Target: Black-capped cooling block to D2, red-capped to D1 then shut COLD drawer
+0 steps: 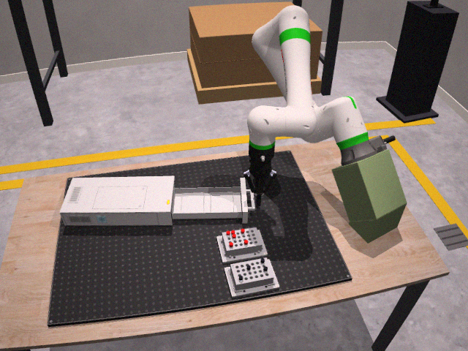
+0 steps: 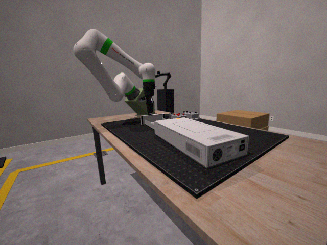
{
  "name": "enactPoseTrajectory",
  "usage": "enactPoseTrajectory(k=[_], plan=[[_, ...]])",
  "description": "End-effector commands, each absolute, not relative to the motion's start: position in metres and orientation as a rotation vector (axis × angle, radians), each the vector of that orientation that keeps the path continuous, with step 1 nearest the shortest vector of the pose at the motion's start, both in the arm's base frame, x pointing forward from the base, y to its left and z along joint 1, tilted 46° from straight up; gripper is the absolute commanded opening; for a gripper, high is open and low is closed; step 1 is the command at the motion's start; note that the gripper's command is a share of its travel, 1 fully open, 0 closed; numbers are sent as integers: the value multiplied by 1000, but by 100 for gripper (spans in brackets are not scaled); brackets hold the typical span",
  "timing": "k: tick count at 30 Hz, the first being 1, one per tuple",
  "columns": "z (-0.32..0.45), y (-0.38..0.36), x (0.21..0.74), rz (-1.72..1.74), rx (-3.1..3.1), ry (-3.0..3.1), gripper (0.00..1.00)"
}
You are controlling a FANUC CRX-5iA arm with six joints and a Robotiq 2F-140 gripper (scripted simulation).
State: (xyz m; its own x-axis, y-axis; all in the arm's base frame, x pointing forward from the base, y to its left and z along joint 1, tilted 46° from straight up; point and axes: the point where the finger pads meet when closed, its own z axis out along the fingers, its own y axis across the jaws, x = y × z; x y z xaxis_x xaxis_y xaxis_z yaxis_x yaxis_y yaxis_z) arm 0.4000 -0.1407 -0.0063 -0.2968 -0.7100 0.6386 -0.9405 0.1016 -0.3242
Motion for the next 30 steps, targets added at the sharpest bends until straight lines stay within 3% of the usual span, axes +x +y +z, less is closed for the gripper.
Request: enactPoseTrajectory(k=[1, 30], plan=[[-5, -140, 403, 1006, 1627, -2064, 10], [6, -144, 436, 1006, 1627, -2064, 10]])
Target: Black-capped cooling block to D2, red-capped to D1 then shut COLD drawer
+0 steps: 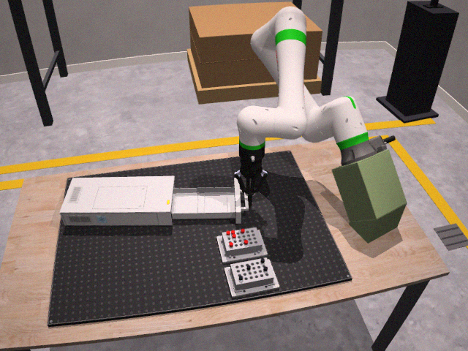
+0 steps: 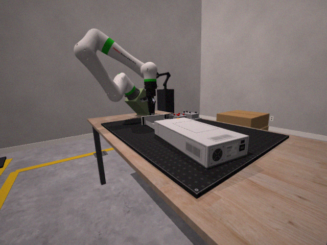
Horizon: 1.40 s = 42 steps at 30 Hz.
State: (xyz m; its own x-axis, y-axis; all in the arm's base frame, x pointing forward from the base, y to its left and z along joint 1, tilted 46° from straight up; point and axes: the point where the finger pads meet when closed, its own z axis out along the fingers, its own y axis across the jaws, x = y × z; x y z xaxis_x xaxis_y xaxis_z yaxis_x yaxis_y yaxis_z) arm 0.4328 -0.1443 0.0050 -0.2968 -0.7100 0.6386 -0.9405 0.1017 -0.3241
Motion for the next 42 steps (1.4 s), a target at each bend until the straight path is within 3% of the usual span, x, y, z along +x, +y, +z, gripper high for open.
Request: enactPoseTrajectory(k=[1, 42], plan=[[6, -144, 436, 1006, 1627, -2064, 10], [21, -149, 480, 1006, 1627, -2064, 10]])
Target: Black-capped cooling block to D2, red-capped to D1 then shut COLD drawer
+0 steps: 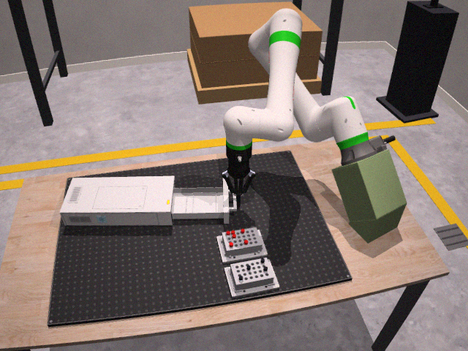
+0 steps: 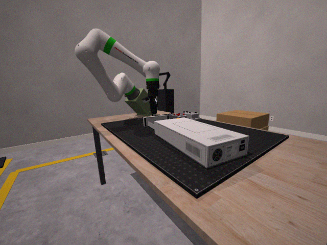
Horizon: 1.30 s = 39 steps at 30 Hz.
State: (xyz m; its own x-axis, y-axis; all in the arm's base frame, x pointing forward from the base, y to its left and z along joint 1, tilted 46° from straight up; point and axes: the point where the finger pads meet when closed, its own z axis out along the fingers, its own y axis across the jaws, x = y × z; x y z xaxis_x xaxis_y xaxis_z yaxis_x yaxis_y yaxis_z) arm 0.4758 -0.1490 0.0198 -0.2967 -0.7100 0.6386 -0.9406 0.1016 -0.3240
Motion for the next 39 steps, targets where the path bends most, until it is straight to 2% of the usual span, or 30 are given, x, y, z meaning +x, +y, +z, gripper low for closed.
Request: enactPoseTrajectory(k=[1, 39], plan=[[22, -149, 481, 1006, 1627, -2064, 10], [36, -153, 522, 1007, 1627, -2064, 10]])
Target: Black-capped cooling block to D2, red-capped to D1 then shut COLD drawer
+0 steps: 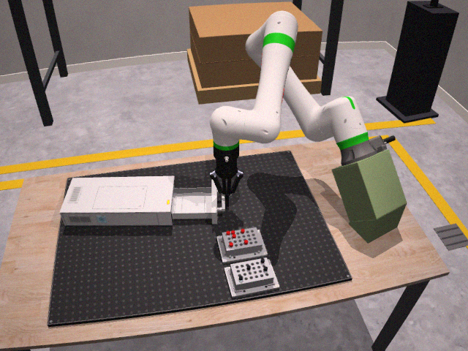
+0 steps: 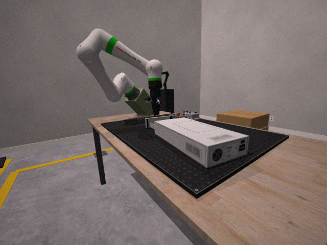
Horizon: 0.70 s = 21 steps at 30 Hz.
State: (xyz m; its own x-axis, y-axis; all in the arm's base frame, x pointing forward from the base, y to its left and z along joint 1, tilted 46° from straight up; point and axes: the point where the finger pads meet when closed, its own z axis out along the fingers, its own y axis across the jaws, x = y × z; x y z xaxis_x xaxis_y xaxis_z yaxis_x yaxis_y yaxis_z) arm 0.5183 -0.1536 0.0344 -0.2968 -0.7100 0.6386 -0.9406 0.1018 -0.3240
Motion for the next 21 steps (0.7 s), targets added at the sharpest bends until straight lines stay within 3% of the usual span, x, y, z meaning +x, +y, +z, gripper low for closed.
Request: enactPoseTrajectory(k=[1, 21], plan=[[37, -153, 524, 1007, 1627, -2064, 10], [44, -156, 546, 1007, 1627, -2064, 10]])
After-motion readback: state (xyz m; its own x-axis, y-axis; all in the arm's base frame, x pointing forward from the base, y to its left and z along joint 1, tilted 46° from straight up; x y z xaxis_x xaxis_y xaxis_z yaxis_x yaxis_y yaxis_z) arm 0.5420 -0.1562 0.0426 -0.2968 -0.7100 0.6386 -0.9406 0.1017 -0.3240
